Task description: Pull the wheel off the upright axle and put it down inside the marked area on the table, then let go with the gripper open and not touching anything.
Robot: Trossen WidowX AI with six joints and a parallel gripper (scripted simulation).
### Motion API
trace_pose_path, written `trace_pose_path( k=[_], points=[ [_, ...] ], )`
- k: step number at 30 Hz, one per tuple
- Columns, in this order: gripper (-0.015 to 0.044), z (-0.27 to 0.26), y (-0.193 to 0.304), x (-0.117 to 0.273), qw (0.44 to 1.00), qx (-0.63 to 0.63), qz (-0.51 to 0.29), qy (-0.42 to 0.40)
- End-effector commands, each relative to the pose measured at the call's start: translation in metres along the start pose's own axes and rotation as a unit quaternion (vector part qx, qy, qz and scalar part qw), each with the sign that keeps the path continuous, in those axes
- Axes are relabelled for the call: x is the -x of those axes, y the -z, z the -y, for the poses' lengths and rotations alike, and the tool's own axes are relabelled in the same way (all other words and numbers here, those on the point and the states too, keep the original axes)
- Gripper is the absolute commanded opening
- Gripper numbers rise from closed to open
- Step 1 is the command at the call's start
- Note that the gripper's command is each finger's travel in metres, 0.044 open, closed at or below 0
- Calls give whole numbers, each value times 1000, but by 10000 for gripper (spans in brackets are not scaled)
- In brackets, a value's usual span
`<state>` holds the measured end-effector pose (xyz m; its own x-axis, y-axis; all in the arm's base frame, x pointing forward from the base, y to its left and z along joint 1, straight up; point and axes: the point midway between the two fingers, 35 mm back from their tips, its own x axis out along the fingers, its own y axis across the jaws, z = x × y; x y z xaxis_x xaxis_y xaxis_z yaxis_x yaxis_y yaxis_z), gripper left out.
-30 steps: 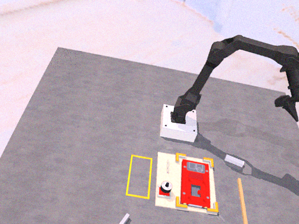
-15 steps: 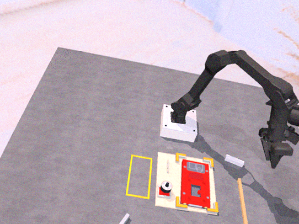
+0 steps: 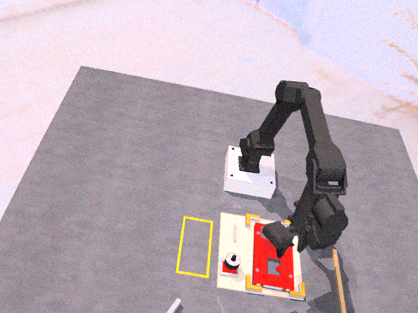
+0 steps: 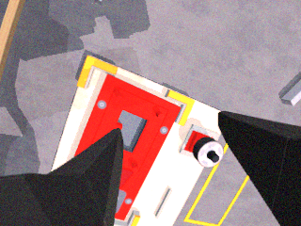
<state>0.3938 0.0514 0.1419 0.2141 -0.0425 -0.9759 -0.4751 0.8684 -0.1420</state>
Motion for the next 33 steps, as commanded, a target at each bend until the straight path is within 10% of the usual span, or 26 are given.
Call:
trace_pose_path(
  k=[1,7,33],
  points=[
    [300,34,31,-20,993,-107,-39,-18],
    [300,82,85,-38,956,-278,-83,-39],
    [300,66,103,-109,954,-283,-84,-40]
  ],
)
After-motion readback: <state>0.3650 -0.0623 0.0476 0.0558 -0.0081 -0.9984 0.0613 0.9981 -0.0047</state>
